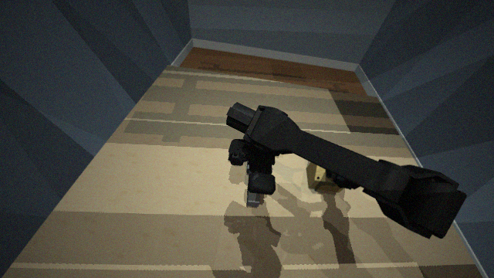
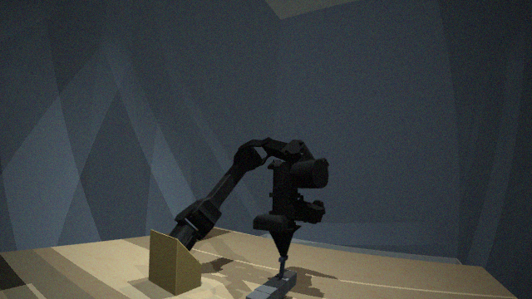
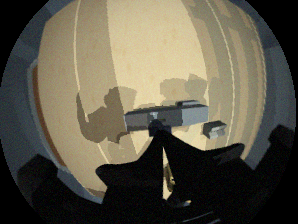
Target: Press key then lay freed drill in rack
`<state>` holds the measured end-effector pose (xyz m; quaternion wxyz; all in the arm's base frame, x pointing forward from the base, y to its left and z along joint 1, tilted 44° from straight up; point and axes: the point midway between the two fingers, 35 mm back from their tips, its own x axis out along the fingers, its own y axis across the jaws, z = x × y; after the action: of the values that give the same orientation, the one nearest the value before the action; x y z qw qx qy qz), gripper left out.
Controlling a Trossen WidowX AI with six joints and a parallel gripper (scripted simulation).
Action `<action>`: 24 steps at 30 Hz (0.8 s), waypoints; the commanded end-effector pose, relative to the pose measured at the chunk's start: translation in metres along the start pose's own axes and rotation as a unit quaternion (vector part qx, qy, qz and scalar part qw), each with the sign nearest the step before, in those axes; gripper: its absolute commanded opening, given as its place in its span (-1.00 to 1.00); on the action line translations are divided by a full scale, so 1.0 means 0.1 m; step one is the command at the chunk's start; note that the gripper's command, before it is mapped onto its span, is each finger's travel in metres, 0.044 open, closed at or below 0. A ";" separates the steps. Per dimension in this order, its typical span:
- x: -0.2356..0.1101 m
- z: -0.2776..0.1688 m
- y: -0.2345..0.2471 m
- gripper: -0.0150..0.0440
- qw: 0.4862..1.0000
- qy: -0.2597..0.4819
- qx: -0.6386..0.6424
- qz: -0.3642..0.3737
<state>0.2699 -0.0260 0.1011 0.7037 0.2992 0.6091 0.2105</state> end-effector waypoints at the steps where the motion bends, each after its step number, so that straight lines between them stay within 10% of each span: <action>1: 0.17 -0.07 0.04 -0.49 1.000 0.022 -0.001 0.006; 8: 0.22 -0.07 0.05 -0.49 1.000 0.022 -0.001 0.006; 18: -0.51 0.02 0.00 0.40 1.000 0.023 0.000 0.005; 24: -0.33 0.09 -0.22 0.93 0.994 0.013 -0.109 0.003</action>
<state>0.2689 -0.0599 0.1301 0.7139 0.2613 0.6027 0.2427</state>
